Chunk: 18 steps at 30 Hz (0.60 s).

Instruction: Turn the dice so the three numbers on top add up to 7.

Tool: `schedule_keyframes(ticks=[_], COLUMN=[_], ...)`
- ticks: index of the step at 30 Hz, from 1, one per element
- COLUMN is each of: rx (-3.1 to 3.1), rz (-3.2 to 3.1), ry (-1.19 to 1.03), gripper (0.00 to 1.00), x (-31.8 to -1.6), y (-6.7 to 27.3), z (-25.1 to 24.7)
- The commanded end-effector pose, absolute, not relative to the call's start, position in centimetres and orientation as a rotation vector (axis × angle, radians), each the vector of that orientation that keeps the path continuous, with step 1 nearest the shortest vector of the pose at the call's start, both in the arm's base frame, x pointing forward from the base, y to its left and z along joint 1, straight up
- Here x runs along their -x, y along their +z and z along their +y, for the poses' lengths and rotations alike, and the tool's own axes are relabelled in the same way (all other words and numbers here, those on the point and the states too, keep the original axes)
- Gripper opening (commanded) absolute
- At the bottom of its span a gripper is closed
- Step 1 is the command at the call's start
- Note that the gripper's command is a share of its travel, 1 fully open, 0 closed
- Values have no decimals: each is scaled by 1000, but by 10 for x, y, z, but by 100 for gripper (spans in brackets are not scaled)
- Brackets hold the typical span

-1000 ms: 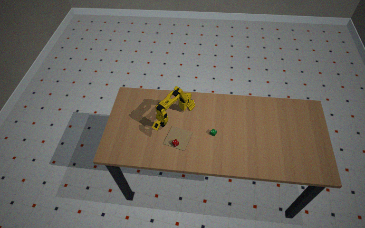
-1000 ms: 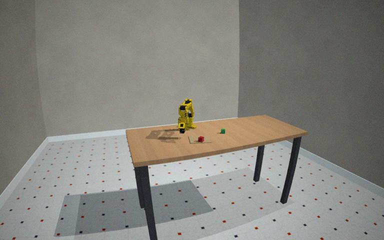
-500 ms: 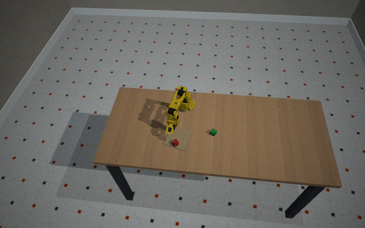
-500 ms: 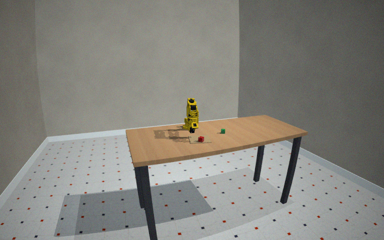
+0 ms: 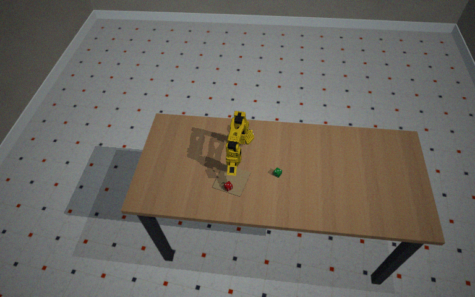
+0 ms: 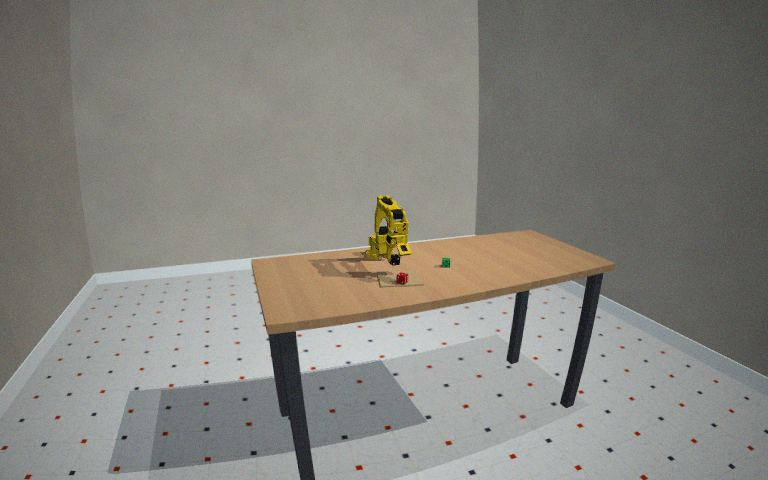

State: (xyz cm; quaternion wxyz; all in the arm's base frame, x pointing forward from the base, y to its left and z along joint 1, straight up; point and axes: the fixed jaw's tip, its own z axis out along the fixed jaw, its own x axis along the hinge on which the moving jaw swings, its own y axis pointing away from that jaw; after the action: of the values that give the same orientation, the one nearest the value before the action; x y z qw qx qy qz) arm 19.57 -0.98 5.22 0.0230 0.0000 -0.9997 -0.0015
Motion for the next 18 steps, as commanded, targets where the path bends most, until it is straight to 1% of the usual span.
schedule_keyframes(ticks=[1,14,15,18], rx=[-23,-23,-44,-44], rz=[-3158,-3158,-3199,-3199], ry=[2,2,6,6], gripper=[0,0,0,0], x=[-201,-201,-204,-204], y=[61,61,67,67], z=[-8,-8,-4,-4])
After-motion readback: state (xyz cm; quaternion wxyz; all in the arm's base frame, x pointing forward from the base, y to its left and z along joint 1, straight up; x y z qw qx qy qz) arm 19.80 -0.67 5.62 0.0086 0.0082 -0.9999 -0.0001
